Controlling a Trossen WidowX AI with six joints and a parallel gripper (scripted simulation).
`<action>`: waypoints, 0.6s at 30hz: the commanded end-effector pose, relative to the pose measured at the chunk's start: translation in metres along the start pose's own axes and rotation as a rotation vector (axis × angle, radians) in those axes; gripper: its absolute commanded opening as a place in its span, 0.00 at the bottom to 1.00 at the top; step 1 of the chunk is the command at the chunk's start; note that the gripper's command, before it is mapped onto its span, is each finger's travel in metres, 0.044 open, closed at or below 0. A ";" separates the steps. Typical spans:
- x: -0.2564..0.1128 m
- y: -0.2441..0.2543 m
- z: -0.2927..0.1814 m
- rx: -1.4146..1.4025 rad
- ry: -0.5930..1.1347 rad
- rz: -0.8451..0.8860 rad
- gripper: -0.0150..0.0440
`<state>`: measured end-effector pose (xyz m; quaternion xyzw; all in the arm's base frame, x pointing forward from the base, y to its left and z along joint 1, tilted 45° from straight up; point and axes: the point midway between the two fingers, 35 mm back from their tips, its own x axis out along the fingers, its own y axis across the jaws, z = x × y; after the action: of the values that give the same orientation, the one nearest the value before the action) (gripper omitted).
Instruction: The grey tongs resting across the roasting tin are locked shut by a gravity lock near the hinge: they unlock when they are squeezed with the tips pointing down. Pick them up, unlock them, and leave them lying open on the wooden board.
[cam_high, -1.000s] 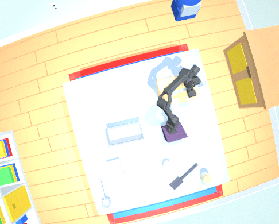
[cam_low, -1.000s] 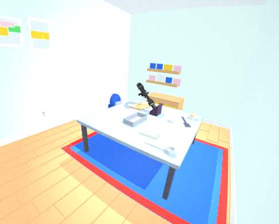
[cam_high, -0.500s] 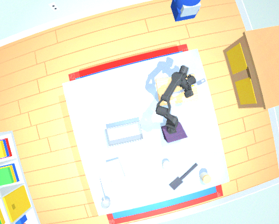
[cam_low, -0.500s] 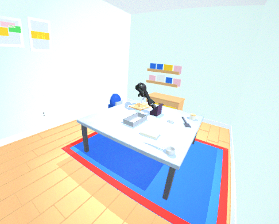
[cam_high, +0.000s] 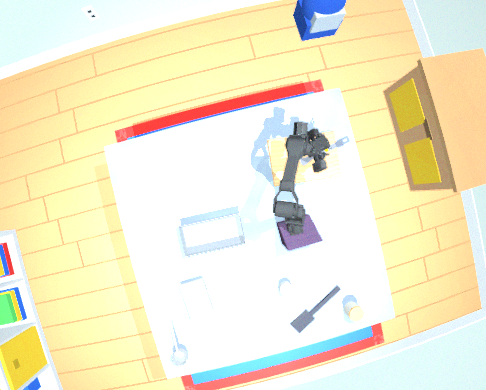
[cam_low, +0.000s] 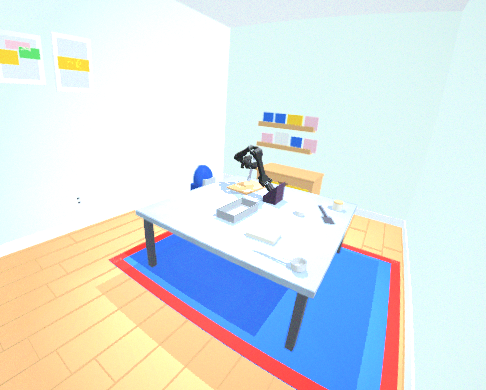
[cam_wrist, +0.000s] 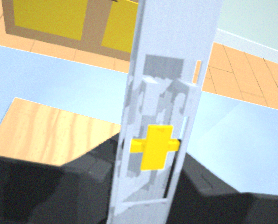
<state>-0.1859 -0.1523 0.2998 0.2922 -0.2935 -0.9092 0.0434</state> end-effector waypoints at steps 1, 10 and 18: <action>-0.010 -0.001 0.008 0.087 -0.102 0.047 0.00; -0.020 -0.001 0.014 0.179 -0.189 0.100 0.00; -0.020 -0.001 0.014 0.179 -0.189 0.100 0.00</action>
<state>-0.1770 -0.1418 0.3168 0.1992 -0.3832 -0.9012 0.0373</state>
